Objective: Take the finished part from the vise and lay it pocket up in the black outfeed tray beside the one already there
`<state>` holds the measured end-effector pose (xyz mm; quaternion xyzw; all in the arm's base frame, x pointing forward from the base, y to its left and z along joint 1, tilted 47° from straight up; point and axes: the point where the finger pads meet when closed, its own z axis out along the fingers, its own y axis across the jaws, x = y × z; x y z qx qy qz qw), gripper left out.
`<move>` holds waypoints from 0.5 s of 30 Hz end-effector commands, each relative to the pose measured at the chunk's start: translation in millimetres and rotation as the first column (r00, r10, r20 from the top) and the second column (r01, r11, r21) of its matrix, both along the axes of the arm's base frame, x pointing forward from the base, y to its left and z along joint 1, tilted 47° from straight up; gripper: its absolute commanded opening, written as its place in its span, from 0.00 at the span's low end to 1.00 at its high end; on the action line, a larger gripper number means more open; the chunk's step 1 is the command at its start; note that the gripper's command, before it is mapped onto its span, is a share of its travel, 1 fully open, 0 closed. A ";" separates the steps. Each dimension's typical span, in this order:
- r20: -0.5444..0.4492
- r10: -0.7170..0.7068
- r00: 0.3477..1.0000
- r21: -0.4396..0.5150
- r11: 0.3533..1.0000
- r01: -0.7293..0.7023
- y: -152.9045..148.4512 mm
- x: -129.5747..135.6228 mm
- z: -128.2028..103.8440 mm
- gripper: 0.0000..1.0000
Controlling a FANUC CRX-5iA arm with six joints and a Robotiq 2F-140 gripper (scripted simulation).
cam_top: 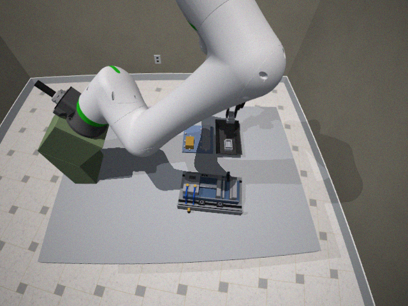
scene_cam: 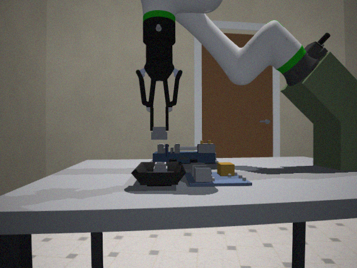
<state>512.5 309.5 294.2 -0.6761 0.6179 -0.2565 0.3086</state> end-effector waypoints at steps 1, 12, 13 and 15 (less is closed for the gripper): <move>0.001 0.001 1.000 0.001 1.000 -0.001 0.3 -0.1 1.0 0.10; 0.001 0.000 1.000 0.001 1.000 0.000 0.4 0.8 0.2 0.10; 0.001 0.000 1.000 0.001 1.000 0.000 0.5 1.1 0.0 0.10; 0.001 0.000 1.000 0.001 1.000 0.000 0.6 1.7 -0.6 0.10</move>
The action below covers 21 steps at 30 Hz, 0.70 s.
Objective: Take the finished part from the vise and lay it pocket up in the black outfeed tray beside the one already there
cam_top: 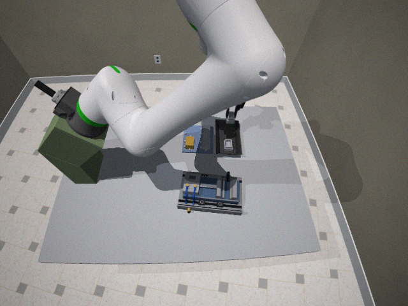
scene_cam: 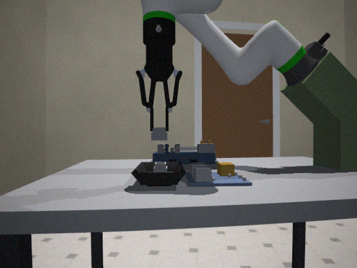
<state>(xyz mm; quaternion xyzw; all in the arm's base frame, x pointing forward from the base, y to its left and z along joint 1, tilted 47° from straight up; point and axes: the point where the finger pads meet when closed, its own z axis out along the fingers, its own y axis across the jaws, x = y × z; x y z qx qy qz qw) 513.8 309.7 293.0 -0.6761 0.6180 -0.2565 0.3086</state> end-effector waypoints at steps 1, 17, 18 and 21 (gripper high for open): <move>0.001 0.000 1.000 0.001 1.000 -0.001 0.4 0.4 0.6 0.10; 0.001 0.000 1.000 0.001 1.000 0.000 2.1 11.9 -10.0 0.10; 0.001 0.000 1.000 0.001 1.000 0.000 2.1 11.9 -10.0 0.10; 0.001 0.000 1.000 0.001 1.000 0.000 2.4 14.3 -12.3 0.10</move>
